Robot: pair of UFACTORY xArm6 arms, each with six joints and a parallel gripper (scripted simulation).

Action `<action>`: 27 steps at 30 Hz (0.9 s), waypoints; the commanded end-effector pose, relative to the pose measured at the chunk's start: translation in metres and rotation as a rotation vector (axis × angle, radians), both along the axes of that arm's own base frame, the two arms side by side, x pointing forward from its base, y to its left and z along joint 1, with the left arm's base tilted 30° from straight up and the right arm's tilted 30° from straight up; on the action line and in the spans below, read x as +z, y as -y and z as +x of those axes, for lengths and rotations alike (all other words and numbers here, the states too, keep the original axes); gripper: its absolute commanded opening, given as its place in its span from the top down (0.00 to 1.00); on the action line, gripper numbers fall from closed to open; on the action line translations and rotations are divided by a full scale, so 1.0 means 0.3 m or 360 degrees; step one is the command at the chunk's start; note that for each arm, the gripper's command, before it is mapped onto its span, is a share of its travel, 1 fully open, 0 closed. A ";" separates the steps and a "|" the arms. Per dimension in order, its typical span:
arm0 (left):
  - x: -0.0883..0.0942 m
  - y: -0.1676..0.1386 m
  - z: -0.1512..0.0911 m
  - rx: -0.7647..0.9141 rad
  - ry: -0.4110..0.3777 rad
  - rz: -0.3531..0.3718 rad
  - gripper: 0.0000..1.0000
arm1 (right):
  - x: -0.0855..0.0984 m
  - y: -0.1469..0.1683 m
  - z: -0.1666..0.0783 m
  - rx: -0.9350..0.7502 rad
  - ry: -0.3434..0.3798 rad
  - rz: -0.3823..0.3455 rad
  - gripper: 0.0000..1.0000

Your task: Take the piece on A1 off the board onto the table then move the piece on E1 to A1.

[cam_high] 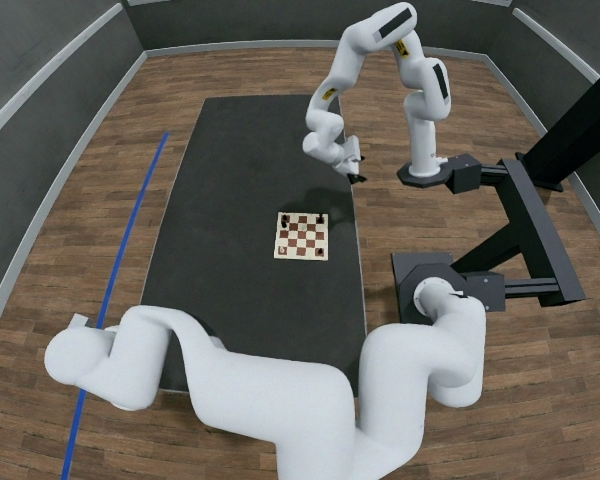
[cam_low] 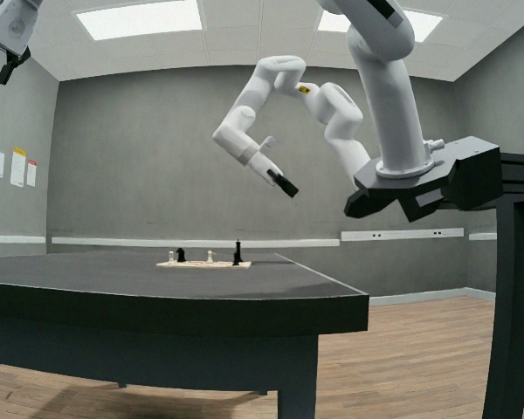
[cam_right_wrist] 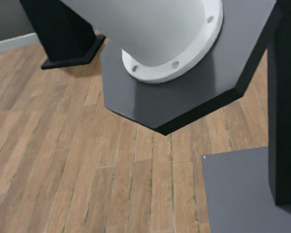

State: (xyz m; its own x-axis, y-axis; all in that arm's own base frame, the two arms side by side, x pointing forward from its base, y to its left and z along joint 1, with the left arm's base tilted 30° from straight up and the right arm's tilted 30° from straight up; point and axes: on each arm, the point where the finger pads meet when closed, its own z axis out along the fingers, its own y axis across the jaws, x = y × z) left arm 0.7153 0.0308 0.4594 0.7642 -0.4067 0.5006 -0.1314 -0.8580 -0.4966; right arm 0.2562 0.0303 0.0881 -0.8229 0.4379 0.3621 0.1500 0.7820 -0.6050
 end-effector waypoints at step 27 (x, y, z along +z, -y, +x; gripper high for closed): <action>0.009 0.002 -0.001 -0.0002 0.0008 0.0000 0.00 | 0.004 0.002 0.005 -0.0019 0.0014 -0.0002 0.00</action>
State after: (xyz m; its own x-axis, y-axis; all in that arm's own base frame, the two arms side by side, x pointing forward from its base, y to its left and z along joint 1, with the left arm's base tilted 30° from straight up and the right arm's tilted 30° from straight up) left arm 0.7153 0.0308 0.4594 0.7642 -0.4067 0.5006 -0.1314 -0.8580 -0.4966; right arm 0.2565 0.0298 0.0883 -0.8216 0.4427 0.3593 0.1559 0.7806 -0.6053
